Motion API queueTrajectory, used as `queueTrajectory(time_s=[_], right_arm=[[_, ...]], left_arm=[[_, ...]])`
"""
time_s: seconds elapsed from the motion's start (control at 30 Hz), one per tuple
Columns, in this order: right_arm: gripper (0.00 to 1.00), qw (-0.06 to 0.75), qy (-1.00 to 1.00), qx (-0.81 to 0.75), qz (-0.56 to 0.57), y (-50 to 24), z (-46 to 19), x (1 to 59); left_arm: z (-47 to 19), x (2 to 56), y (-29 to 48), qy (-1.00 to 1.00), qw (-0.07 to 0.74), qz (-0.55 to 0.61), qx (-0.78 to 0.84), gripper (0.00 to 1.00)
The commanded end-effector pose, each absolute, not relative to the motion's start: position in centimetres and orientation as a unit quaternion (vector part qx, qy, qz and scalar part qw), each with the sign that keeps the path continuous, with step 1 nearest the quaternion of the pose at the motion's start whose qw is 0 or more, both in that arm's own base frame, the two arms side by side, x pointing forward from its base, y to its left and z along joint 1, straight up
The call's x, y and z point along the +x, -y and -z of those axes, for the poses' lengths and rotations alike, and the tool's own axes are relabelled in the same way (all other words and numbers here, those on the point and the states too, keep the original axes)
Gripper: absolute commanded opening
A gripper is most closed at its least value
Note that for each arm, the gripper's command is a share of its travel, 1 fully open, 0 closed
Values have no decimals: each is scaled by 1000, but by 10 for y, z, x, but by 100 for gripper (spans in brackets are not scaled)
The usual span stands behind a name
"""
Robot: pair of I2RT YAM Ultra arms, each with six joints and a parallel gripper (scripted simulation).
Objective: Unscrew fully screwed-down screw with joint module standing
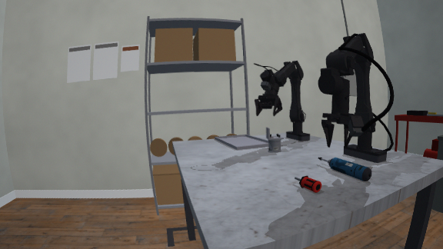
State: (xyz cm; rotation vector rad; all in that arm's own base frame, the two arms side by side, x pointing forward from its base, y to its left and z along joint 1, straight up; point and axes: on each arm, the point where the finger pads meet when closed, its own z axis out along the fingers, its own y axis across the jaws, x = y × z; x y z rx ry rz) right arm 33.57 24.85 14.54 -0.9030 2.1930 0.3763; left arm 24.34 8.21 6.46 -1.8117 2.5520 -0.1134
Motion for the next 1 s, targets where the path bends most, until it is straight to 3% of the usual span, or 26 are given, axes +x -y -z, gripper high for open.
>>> queueTrajectory(time_s=[0.0,0.97], right_arm=[[86,366,-848,-353,-150,-251,-150,336],[86,366,-848,-353,-150,-251,-150,336]], left_arm=[[-67,239,-76,-833,0,44,-552,65],[-87,243,13,-968,18,116,-222,65]])
